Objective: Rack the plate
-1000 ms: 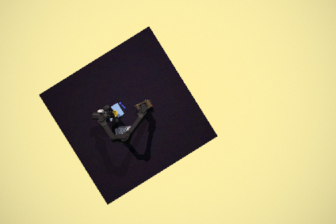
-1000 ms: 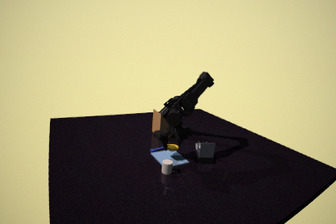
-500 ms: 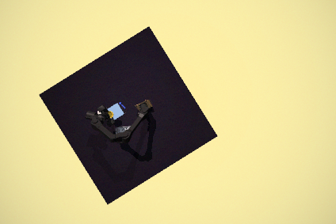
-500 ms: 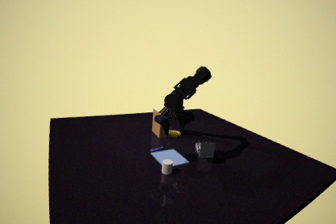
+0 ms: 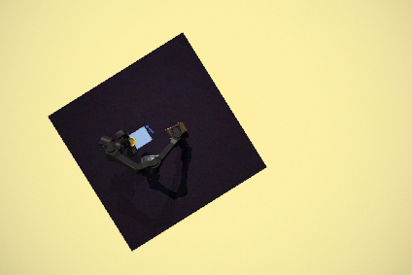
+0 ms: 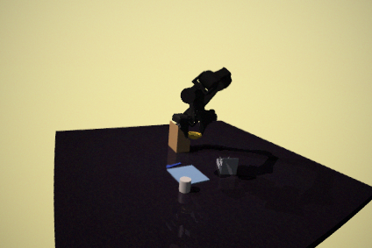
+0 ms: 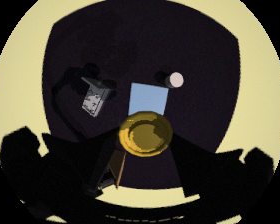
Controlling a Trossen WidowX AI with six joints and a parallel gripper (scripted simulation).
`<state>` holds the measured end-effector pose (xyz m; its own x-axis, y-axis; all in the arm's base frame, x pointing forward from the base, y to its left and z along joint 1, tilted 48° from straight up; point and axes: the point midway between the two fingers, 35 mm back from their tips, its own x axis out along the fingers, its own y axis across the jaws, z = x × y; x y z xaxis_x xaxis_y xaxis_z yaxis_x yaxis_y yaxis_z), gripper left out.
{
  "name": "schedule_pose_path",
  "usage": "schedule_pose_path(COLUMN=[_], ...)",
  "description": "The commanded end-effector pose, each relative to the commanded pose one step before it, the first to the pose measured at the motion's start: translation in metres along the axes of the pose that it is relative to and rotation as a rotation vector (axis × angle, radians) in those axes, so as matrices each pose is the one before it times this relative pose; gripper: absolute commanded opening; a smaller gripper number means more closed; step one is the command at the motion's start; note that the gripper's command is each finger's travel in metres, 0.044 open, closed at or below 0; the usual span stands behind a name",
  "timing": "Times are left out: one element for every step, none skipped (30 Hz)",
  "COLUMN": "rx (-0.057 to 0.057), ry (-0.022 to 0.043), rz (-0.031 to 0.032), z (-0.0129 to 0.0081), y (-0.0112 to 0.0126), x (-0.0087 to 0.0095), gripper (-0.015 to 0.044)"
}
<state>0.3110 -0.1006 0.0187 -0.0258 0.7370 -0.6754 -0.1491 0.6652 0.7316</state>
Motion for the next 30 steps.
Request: schedule_pose_path(rx=[0.0440,0.0345,0.0345,0.0345,0.0345,0.0345,0.0345,0.0344,0.0346,0.0346,0.0346,0.0346,0.0346,0.0346,0.0346,0.0345,0.0345,0.0345,0.0345,0.0345,0.0345,0.0345,0.0345,0.0344,0.0344,0.0344,0.0344,0.0344,0.0344,0.0344], ry=[0.00302,-0.00128,-0.00134,-0.00140,-0.00146,-0.00151,-0.00156,-0.00160,-0.00099,-0.00101,-0.00103,-0.00104,-0.00105,-0.00106,-0.00106,-0.00105,-0.00105,-0.00103,-0.00102,-0.00100,-0.00097,-0.00094,-0.00091,-0.00088,-0.00084,-0.00079,-0.00075,-0.00070,-0.00065,-0.00059], rz=[-0.00579,-0.00163,-0.00154,-0.00145,-0.00135,-0.00126,-0.00116,-0.00106,-0.00080,-0.00073,-0.00065,-0.00058,-0.00050,-0.00042,-0.00035,-0.00027,-0.00020,-0.00012,-0.00005,0.00002,0.00009,0.00015,0.00022,0.00028,0.00034,0.00040,0.00045,0.00050,0.00055,0.00059], z=[0.00041,0.00024,0.00002,-0.00020,-0.00041,-0.00063,-0.00084,-0.00105,-0.00125,-0.00146,-0.00166,-0.00186,-0.00205,-0.00224,-0.00242,-0.00260,-0.00277,-0.00293,-0.00308,-0.00323,-0.00337,-0.00350,-0.00362,-0.00373,-0.00383,-0.00393,-0.00401,-0.00408,-0.00414,-0.00420], y=[0.00612,0.00458,0.00458,0.00457,0.00455,0.00452,0.00448,0.00443,0.00442,0.00435,0.00427,0.00418,0.00408,0.00397,0.00385,0.00372,0.00358,0.00344,0.00328,0.00313,0.00296,0.00279,0.00261,0.00243,0.00224,0.00204,0.00185,0.00165,0.00144,0.00124], x=[-0.00484,-0.00094,-0.00091,-0.00088,-0.00084,-0.00081,-0.00078,-0.00075,-0.00062,-0.00059,-0.00056,-0.00053,-0.00050,-0.00047,-0.00044,-0.00041,-0.00038,-0.00035,-0.00033,-0.00030,-0.00027,-0.00024,-0.00022,-0.00019,-0.00017,-0.00014,-0.00011,-0.00009,-0.00007,-0.00004], gripper=[0.0000,0.0000,0.0000,0.0000,0.0000,0.0000,0.0000,0.0000,0.0000,0.0000,0.0000,0.0000,0.0000,0.0000,0.0000,0.0000,0.0000,0.0000,0.0000,0.0000,0.0000,0.0000,0.0000,0.0000,0.0000,0.0000,0.0000,0.0000,0.0000,0.0000])
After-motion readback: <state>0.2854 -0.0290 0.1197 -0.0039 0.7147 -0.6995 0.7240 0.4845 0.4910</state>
